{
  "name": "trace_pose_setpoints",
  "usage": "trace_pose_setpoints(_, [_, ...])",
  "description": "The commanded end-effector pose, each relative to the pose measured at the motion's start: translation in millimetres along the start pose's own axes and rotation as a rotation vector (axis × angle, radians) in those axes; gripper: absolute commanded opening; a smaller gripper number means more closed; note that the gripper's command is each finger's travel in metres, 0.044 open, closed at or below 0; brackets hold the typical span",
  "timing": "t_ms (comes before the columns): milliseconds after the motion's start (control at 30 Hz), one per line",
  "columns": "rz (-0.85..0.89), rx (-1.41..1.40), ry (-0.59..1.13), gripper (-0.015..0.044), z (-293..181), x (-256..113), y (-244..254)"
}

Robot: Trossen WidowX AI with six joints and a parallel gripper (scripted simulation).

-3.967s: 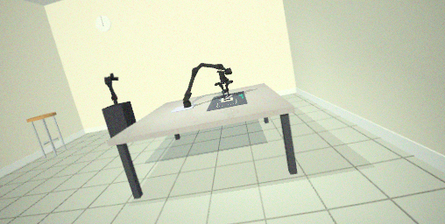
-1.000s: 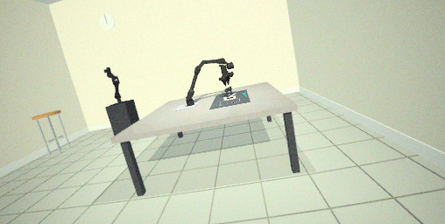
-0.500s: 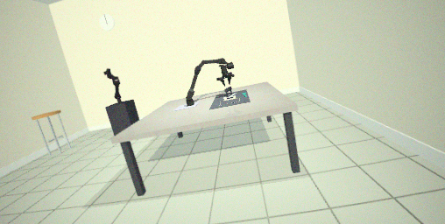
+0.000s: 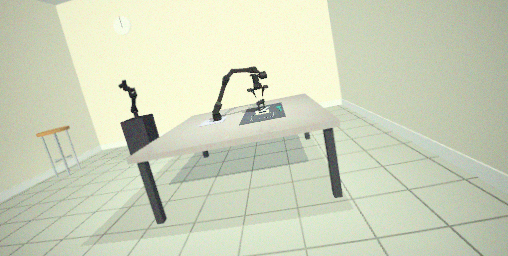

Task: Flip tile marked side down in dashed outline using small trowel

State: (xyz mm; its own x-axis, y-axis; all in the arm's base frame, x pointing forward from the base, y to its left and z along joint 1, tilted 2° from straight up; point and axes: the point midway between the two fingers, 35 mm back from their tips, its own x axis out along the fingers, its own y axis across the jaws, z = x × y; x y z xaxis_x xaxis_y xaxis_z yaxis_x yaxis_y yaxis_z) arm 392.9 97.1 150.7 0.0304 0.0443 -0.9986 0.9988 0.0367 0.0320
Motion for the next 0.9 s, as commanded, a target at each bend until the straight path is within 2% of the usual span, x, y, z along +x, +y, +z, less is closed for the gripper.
trace_pose_setpoints(0, [-0.002,0.142,-0.004,0.027,0.6,0.6,0.1])
trace_pose_setpoints(333, [-0.001,0.466,-0.004,0.027,0.6,0.6,0.3])
trace_pose_setpoints(867, [-0.001,0.471,-0.004,0.027,0.3,15.7,1.5])
